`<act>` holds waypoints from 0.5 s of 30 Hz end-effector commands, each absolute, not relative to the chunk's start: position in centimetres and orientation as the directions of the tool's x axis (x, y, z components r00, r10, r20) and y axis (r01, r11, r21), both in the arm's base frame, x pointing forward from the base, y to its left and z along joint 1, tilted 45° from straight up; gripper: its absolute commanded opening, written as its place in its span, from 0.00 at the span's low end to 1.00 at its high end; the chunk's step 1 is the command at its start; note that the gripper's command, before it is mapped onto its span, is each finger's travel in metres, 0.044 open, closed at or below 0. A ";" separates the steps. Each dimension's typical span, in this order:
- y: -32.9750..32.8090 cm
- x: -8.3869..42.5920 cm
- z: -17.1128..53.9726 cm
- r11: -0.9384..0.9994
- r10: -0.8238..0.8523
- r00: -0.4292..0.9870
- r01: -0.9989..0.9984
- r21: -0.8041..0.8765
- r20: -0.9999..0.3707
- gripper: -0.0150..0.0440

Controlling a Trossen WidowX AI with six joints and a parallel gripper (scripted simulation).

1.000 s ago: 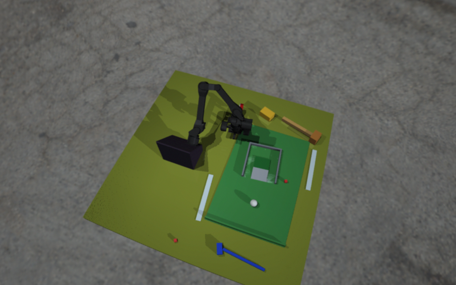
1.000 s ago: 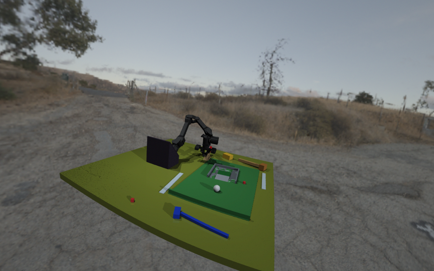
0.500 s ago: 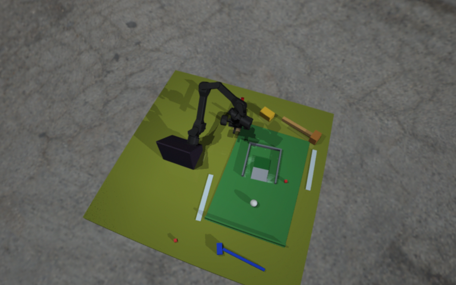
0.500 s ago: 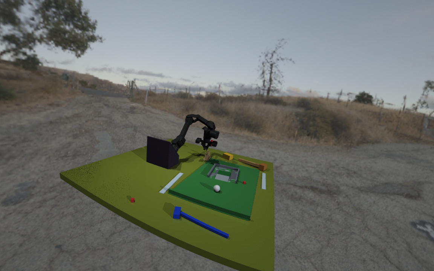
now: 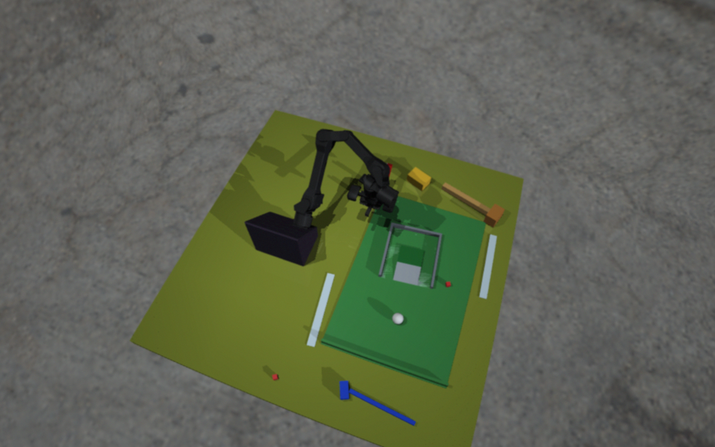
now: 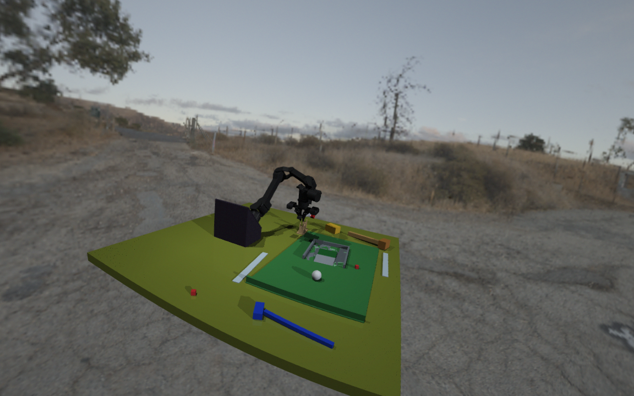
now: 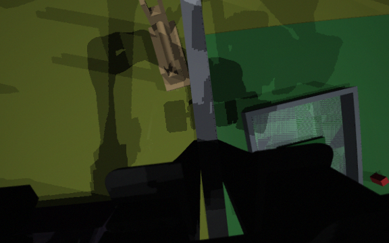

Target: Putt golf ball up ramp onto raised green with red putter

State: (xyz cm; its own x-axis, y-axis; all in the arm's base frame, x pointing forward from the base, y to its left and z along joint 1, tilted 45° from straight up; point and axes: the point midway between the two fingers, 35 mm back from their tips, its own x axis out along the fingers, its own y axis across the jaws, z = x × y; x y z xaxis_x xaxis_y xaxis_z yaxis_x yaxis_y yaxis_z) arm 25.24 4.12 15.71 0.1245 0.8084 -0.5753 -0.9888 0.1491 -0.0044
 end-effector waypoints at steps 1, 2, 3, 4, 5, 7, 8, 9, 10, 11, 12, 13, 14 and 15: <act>1.5 26.9 13.8 0.251 0.764 0.158 -0.966 0.063 -0.626 0.25; 0.9 27.2 13.2 0.273 0.754 0.162 -0.959 0.080 -0.637 0.25; 0.3 27.4 12.7 0.296 0.743 0.166 -0.950 0.096 -0.649 0.25; -0.3 27.7 12.2 0.319 0.732 0.170 -0.941 0.111 -0.660 0.25; -0.9 28.0 11.7 0.342 0.721 0.173 -0.931 0.127 -0.671 0.25; -2.1 28.4 10.6 0.388 0.698 0.179 -0.908 0.156 -0.693 0.25; -2.8 28.6 10.0 0.411 0.687 0.182 -0.896 0.169 -0.704 0.25; -3.4 28.8 9.5 0.435 0.675 0.185 -0.882 0.183 -0.714 0.25; -4.0 29.0 8.9 0.458 0.663 0.187 -0.867 0.195 -0.725 0.25; -4.7 29.2 8.4 0.481 0.651 0.190 -0.852 0.207 -0.735 0.25; -5.3 29.3 7.8 0.505 0.639 0.191 -0.835 0.219 -0.745 0.25; -5.9 29.5 7.3 0.528 0.627 0.193 -0.818 0.229 -0.755 0.25; -6.6 29.6 6.7 0.551 0.614 0.194 -0.799 0.240 -0.765 0.25; -7.2 29.7 6.1 0.574 0.602 0.196 -0.780 0.249 -0.774 0.25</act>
